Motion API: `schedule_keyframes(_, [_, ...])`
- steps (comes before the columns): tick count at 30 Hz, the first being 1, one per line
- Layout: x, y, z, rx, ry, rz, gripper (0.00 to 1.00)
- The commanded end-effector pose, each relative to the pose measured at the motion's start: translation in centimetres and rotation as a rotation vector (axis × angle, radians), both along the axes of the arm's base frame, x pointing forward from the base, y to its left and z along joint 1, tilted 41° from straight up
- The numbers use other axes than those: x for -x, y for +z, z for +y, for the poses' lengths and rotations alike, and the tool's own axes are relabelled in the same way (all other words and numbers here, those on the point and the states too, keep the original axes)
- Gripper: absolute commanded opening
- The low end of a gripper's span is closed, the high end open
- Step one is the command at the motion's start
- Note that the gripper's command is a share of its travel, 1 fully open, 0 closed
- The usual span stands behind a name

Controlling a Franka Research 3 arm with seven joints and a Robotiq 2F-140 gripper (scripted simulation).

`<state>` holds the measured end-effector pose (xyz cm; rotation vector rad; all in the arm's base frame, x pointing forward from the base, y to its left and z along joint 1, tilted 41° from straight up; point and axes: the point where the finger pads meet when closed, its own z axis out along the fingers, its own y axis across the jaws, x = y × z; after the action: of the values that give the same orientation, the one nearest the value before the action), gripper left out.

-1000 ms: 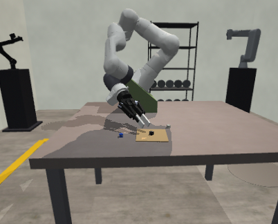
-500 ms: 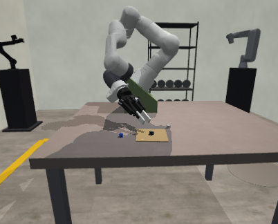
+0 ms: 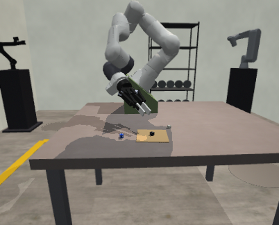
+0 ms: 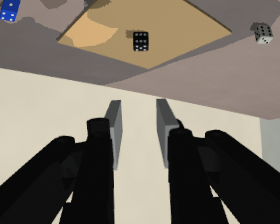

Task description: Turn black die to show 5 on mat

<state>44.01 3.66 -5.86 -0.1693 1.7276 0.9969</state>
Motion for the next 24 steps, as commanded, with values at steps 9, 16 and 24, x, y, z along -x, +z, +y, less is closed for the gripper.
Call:
schedule_keyframes(9, [-1.4, 1.7, 0.1, 0.099, 0.124, 0.156, 0.19])
schedule_keyframes(16, [-2.4, 2.7, 0.2, 0.198, 0.218, 0.267, 0.19])
schedule_keyframes(24, [-3.5, 3.6, 0.2, 0.299, 0.321, 0.385, 0.19])
